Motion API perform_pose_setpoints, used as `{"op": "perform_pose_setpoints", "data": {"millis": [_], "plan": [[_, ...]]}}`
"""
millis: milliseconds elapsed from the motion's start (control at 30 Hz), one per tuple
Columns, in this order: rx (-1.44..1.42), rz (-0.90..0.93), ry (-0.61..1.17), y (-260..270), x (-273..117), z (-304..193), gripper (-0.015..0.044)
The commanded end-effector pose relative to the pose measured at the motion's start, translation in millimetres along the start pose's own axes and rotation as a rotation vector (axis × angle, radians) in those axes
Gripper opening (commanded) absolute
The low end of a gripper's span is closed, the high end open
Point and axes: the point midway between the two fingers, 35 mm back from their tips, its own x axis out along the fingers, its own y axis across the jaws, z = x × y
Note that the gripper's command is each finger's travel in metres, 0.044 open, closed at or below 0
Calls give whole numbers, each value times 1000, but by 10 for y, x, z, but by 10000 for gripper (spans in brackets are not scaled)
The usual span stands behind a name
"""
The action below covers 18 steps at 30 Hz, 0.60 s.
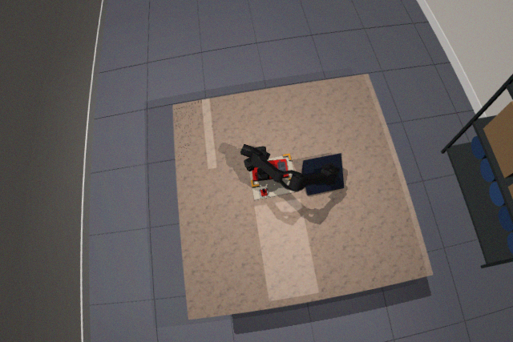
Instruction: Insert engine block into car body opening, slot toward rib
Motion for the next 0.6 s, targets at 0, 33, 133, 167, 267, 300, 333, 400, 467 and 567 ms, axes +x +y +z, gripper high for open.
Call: {"op": "perform_pose_setpoints", "data": {"millis": [0,33,133,167,267,300,333,400,467,567], "plan": [[7,4,-1,4,13,0,158],[7,4,-1,4,15,0,158],[7,4,-1,4,19,0,158],[7,4,-1,4,21,0,158],[7,4,-1,3,25,0,158],[7,4,-1,3,27,0,158],[7,4,-1,3,28,0,158],[7,4,-1,3,32,0,158],[7,4,-1,4,35,0,158],[7,4,-1,4,39,0,158]]}}
